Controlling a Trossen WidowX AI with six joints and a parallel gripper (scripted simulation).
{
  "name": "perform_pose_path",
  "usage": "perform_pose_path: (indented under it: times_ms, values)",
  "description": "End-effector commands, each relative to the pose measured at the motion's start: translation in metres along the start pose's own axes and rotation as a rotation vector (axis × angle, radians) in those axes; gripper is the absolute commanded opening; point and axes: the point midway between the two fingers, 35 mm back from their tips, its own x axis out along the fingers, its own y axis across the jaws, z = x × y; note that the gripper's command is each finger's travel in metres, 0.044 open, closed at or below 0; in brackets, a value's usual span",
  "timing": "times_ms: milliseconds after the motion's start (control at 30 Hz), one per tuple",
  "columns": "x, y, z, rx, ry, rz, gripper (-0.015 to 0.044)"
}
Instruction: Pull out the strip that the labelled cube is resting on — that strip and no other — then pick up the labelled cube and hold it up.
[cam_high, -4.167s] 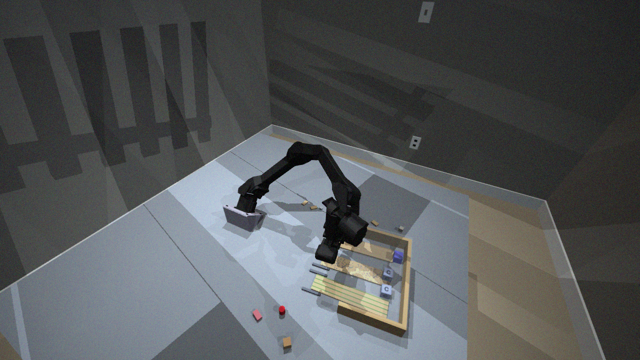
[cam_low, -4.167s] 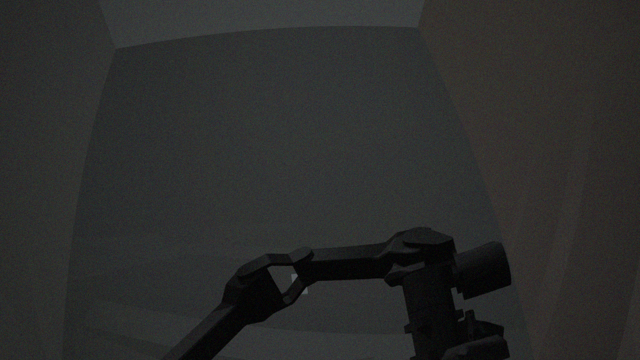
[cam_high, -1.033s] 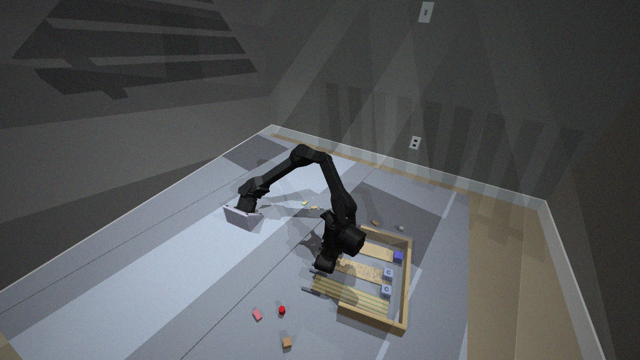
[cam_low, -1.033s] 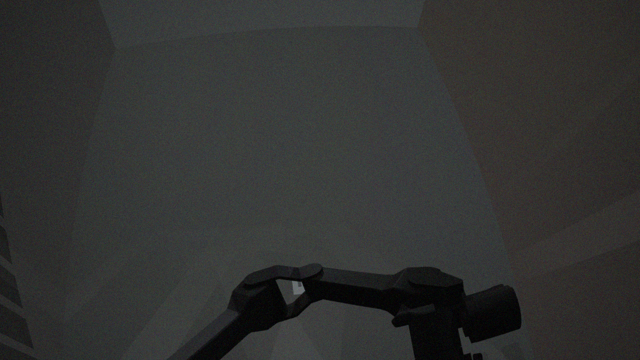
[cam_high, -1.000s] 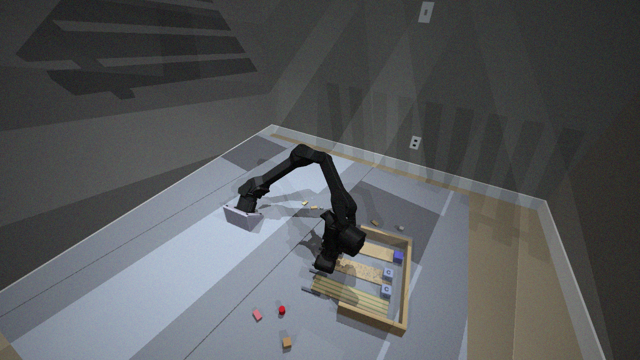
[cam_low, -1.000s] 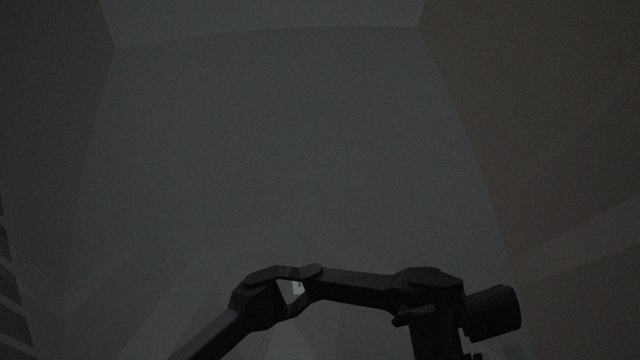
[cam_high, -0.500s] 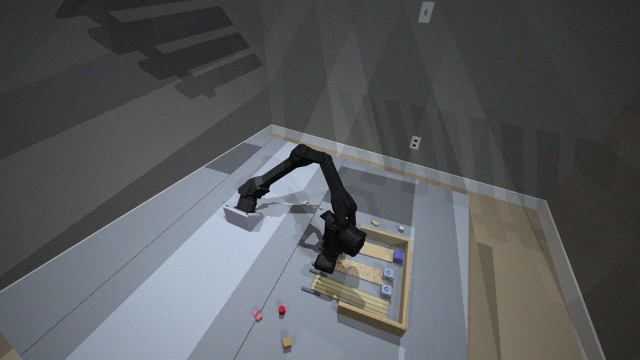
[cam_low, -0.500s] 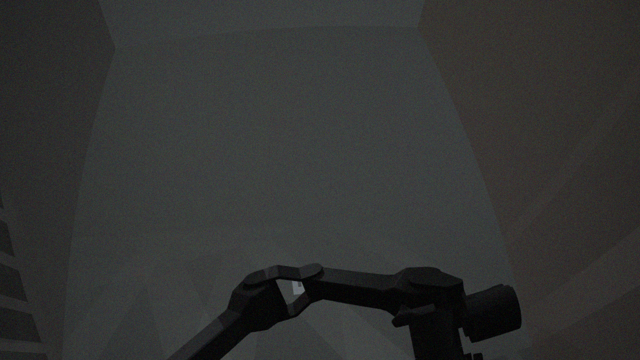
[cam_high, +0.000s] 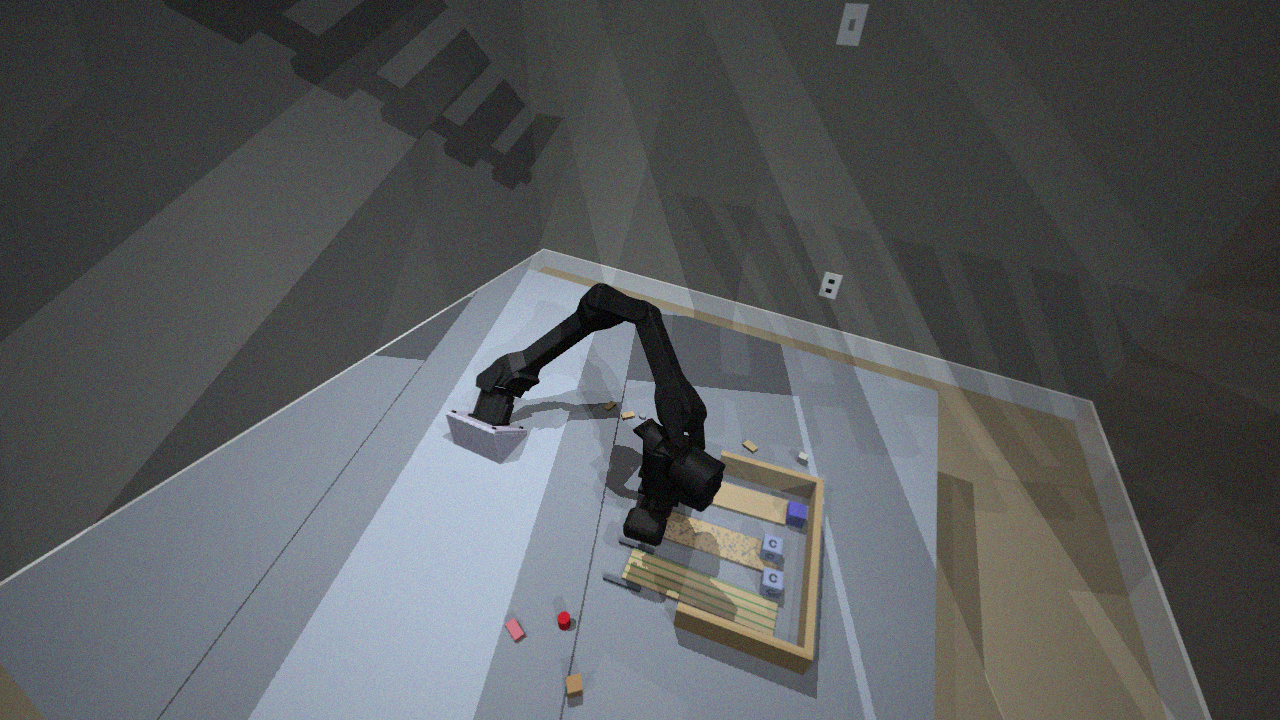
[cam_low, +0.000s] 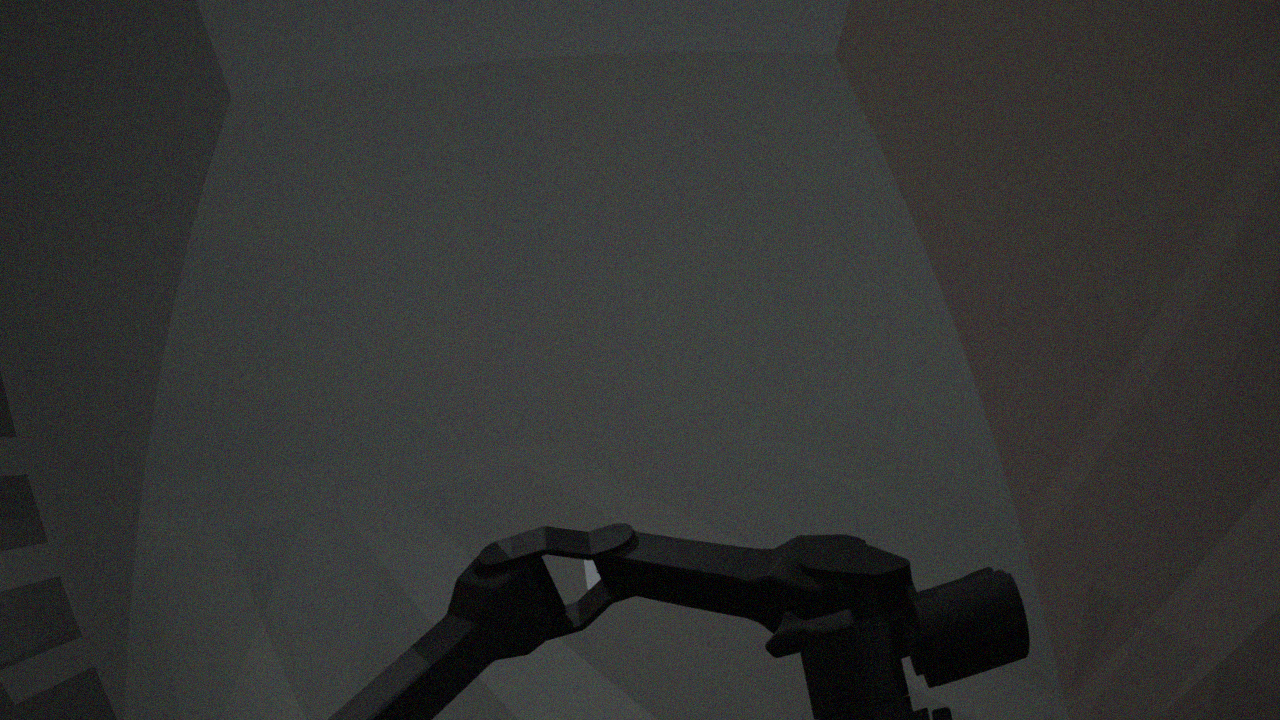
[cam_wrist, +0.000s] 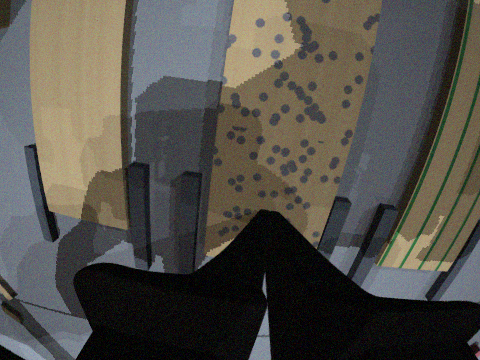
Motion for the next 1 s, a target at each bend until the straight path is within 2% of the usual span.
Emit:
perform_pose_path:
  times_ms: [0, 967]
  values:
    - [0.006, 0.001, -0.011, 0.005, 0.021, 0.003, 0.0000]
    - [0.007, 0.000, -0.055, 0.007, 0.023, 0.003, 0.0000]
